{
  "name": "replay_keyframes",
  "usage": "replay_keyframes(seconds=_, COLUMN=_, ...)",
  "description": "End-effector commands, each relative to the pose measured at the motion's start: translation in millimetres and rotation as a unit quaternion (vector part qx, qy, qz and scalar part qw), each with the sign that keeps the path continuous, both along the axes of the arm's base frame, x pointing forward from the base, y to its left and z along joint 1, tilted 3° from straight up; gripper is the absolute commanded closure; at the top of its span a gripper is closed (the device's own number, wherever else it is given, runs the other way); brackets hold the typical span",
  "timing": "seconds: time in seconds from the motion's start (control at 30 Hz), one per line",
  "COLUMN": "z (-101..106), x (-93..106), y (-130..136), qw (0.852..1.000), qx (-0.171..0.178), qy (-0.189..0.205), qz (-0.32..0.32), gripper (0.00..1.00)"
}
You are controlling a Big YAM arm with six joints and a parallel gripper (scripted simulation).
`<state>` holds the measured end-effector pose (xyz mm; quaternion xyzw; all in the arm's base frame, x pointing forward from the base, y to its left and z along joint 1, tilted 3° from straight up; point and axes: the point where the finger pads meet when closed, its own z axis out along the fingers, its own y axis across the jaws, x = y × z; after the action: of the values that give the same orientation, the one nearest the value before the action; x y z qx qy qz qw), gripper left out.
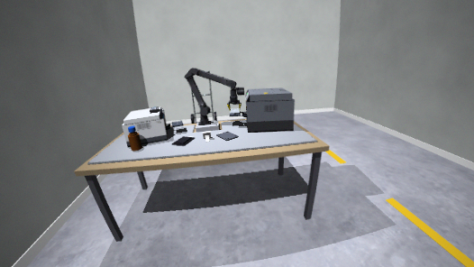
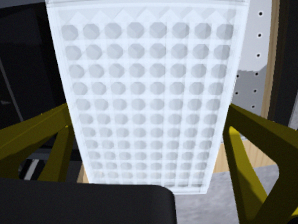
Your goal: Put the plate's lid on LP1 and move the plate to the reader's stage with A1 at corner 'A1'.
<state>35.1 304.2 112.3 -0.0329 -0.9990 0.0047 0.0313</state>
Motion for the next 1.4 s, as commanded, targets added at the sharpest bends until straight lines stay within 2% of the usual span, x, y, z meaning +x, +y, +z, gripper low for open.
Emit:
replay_keyframes(seconds=0.0, z=-8, x=-3.4, y=2, qw=1.000, qx=-0.005, qy=0.000, qz=-0.003, gripper=0.14)
replay_keyframes(seconds=1.37, z=-19, x=-5.2, y=2, qw=1.000, qx=-0.004, qy=0.001, qz=-0.003, gripper=0.14)
